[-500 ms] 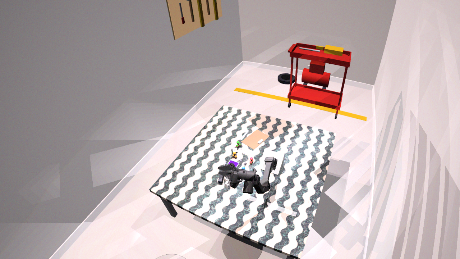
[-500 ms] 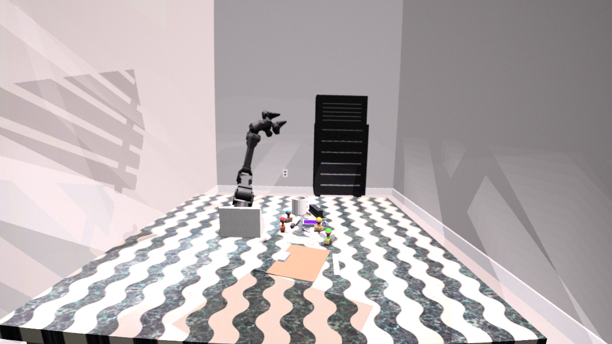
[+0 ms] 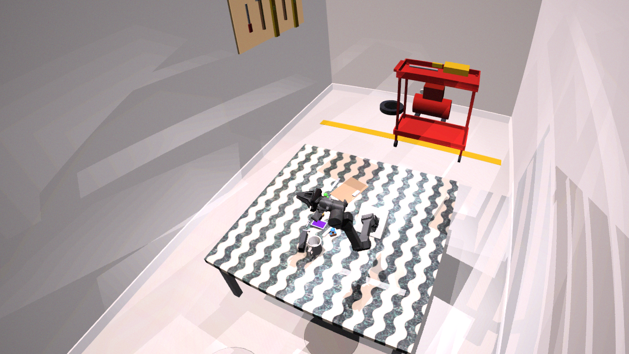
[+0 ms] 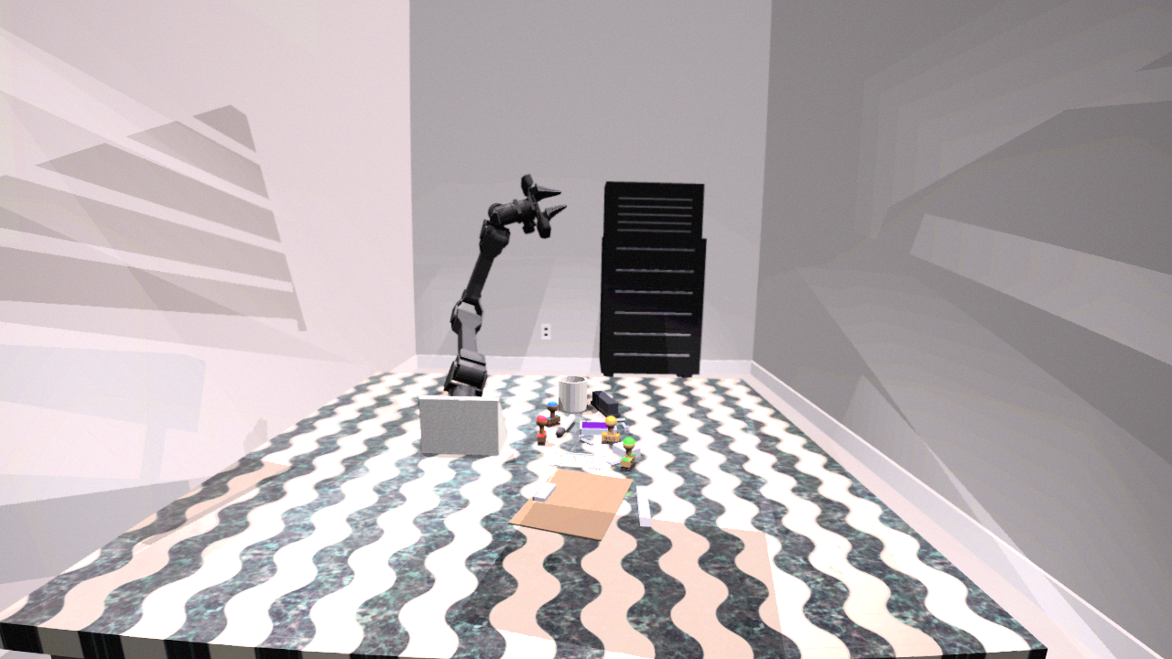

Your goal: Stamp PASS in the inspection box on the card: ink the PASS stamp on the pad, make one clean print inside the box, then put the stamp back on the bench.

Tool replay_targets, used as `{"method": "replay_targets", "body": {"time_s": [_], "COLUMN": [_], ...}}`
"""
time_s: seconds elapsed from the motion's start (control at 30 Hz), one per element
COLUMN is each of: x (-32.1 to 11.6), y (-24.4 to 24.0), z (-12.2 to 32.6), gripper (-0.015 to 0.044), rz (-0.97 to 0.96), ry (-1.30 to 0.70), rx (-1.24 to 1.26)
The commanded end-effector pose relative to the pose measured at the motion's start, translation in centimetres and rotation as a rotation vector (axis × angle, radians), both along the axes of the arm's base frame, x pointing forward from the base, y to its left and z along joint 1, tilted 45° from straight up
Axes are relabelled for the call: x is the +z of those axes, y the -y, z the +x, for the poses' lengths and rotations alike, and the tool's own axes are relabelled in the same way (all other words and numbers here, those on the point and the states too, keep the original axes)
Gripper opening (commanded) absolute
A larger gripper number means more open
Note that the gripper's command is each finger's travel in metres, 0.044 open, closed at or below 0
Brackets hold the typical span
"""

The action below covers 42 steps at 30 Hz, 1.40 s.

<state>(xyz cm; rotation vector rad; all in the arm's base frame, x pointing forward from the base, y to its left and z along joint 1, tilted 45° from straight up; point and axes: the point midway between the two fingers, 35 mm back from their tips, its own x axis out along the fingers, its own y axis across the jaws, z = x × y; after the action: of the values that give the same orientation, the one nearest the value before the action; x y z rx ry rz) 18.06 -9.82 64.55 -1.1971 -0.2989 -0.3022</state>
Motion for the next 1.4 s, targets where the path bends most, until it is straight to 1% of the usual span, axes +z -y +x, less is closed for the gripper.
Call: {"method": "replay_targets", "body": {"time_s": [0.0, 0.13, 0.23, 0.47, 0.6, 0.73, 0.9, 1.07, 1.2, 1.37], "x": [-2.4, -6.0, -8.3, -17.3, -23.0, -28.8, -36.9, -45.5, -52.2, -60.0], "y": [3.7, 8.4, 9.2, 14.6, 15.9, 16.8, 16.7, 15.2, 13.0, 9.3], "z": [2.9, 6.5, 8.2, 14.6, 17.7, 20.2, 22.8, 24.3, 24.5, 23.4], "gripper": [0.0214, 0.0214, 0.0214, 0.0214, 0.0214, 0.0214, 0.0214, 0.0214, 0.0214, 0.0214], "rz": [0.134, 0.310, 0.377, 0.670, 0.890, 1.028, 1.201, 1.371, 1.498, 1.644], "ry": [-0.063, -0.157, -0.193, -0.409, -0.528, -0.665, -0.866, -1.098, -1.303, -1.587], "rx": [0.033, 0.052, 0.048, 0.070, 0.093, 0.091, 0.083, 0.066, 0.047, 0.011]}}
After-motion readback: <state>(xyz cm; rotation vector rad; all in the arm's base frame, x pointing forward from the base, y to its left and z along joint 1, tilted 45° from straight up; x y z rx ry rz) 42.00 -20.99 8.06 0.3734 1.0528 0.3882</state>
